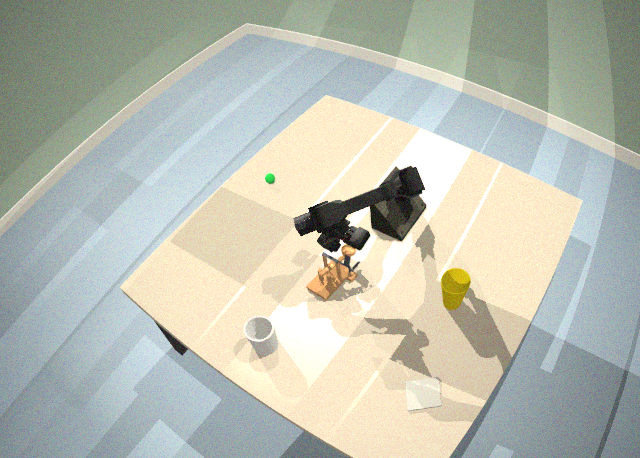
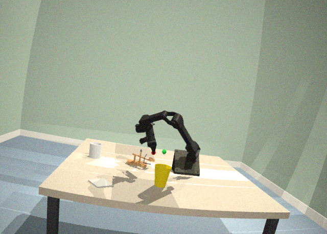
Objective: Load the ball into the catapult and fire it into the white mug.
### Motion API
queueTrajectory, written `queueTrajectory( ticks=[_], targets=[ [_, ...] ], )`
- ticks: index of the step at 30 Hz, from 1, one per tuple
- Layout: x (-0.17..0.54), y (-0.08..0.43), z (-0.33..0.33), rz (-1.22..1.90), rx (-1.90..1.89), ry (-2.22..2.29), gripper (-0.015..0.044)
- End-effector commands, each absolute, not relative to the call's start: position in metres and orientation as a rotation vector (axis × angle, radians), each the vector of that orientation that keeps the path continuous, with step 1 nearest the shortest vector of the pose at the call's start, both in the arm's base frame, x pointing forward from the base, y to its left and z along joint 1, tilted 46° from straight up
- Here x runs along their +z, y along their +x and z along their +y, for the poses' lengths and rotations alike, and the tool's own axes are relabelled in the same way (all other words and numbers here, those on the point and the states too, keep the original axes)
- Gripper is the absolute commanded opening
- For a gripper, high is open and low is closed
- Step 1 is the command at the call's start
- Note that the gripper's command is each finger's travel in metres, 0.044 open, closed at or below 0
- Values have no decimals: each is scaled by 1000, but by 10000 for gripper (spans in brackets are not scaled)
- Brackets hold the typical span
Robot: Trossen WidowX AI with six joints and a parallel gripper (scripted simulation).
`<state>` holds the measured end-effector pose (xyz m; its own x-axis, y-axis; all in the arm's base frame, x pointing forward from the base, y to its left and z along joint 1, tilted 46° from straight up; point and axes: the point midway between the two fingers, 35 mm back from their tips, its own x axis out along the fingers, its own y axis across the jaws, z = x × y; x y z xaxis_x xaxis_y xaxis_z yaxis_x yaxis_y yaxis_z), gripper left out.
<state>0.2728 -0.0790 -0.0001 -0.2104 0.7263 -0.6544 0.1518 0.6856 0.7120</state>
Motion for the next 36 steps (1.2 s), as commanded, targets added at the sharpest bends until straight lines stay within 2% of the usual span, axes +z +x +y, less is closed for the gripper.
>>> queueTrajectory(
  ticks=[1,24,33,36],
  targets=[
    [-1,276,-73,1739,611,720,0],
    [-14,279,-60,1741,614,711,0],
    [-14,279,-60,1741,614,711,236],
    [5,278,-80,1715,585,702,315]
  ],
)
